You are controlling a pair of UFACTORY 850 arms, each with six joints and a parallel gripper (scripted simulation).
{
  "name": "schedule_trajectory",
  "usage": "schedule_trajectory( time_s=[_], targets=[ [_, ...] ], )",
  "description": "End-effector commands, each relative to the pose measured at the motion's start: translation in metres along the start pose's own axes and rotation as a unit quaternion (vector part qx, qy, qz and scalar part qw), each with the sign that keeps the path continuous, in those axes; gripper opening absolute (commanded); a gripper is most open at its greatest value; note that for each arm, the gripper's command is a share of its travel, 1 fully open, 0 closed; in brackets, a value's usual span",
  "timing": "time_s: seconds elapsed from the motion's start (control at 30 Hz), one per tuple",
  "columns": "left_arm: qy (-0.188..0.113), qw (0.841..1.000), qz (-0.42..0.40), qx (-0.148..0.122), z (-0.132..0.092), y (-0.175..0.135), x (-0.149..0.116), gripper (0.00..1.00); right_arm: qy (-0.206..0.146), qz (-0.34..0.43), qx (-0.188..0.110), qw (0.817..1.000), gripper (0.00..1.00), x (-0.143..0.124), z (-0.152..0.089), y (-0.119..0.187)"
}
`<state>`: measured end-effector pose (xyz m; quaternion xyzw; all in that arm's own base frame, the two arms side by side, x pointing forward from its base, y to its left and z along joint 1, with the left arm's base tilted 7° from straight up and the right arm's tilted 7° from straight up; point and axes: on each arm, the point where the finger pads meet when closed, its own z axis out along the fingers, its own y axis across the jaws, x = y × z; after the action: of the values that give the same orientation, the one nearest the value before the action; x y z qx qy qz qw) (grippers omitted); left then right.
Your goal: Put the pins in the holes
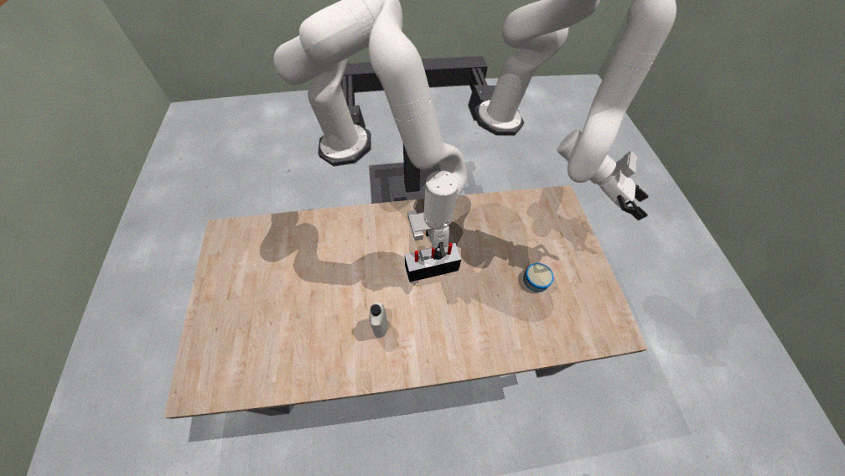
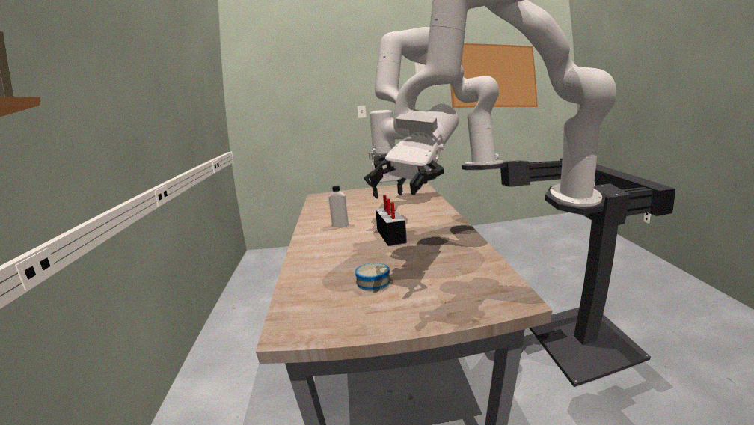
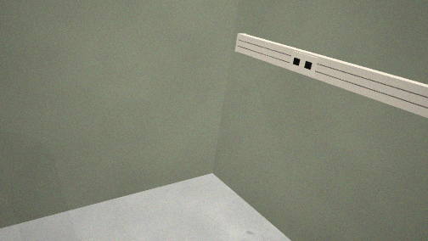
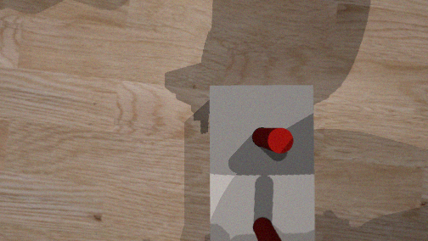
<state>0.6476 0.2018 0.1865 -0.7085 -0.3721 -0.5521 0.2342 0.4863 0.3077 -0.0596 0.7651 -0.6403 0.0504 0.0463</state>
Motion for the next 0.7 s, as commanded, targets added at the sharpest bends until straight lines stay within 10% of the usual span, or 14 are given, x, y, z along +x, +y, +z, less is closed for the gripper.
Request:
schedule_trajectory(
  time_s=[0.0, 0.67],
  targets=[
    [0.001, 1.000, -0.001, 0.000, 0.000, 0.001, 0.001, 1.00, 0.000, 0.000, 0.001, 1.000, 1.00, 0.000, -0.003, -0.001],
    [0.001, 1.000, -0.001, 0.000, 0.000, 0.001, 0.001, 1.00, -0.001, 0.000, 0.001, 1.000, 1.00, 0.000, -0.053, -0.001]
  ],
)
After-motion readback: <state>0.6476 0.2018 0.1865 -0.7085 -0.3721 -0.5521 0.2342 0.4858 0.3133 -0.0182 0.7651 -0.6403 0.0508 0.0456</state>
